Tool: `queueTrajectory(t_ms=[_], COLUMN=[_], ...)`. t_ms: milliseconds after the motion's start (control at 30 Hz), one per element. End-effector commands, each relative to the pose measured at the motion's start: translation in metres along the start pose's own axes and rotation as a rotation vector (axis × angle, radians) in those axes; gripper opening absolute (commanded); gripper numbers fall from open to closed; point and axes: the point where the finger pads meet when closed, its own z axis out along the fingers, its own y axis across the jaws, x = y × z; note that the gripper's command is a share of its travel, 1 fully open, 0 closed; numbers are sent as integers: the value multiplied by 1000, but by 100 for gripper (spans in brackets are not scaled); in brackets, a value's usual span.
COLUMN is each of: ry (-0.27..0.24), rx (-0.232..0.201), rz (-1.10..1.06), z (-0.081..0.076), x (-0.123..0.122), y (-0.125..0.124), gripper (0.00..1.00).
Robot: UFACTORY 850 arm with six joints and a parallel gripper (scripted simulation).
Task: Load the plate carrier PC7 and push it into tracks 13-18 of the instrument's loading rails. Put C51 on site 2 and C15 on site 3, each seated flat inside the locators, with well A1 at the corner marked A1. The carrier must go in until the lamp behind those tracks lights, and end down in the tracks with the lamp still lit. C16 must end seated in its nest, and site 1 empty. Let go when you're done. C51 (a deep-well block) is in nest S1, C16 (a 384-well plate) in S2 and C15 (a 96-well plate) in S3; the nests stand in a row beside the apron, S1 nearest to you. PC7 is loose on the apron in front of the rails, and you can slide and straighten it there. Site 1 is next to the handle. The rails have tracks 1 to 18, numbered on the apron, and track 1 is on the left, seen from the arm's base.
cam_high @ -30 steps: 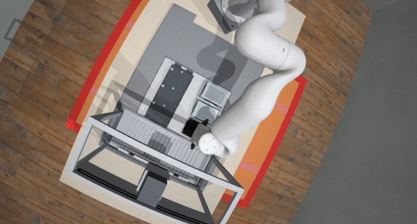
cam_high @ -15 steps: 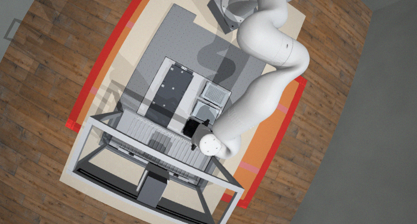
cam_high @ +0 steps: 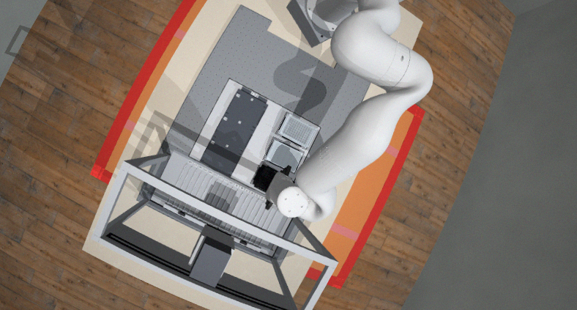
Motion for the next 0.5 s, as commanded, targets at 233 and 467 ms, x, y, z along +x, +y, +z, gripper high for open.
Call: queueTrajectory(t_ms=[233, 467], ry=[0, 0], rx=[-2, -2], rz=[0, 0], z=[-18, -26], x=[0, 0], y=[1, 1], gripper=[0, 0])
